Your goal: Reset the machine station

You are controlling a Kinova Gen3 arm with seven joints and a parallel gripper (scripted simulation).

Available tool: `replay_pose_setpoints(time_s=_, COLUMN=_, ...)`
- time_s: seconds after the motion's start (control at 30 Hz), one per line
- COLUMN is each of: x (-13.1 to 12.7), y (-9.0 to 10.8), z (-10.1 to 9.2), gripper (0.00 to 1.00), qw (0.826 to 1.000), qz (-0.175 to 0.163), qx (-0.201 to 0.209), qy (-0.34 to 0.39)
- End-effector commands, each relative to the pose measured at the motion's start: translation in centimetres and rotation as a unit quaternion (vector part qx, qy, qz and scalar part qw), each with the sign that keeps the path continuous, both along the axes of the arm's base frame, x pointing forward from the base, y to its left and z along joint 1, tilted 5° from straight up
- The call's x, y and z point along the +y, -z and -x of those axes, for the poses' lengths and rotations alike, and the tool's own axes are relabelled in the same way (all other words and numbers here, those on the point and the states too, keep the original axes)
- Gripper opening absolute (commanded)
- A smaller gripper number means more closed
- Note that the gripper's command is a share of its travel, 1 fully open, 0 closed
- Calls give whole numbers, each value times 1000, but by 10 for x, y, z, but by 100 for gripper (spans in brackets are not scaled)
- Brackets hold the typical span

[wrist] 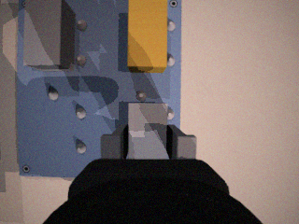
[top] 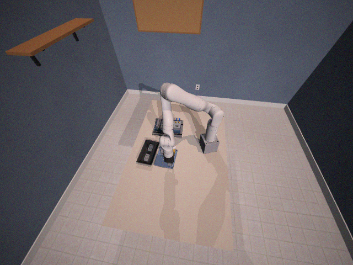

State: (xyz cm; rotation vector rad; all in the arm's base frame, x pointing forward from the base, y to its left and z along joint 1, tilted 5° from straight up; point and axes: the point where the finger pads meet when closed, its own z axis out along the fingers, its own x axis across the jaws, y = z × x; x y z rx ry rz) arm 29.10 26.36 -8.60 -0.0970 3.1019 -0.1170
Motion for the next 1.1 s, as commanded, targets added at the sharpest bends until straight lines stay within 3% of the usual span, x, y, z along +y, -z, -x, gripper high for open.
replay_pose_setpoints(time_s=0.0, x=1, y=-1, z=0, gripper=0, qw=1000, qz=-1, qx=-1, qy=0)
replay_pose_setpoints(time_s=0.73, x=1, y=-1, z=0, gripper=0, qw=1000, qz=-1, qx=-1, qy=0)
replay_pose_setpoints(time_s=1.07, x=2, y=-15, z=0, gripper=0, qw=1000, qz=-1, qx=-1, qy=0)
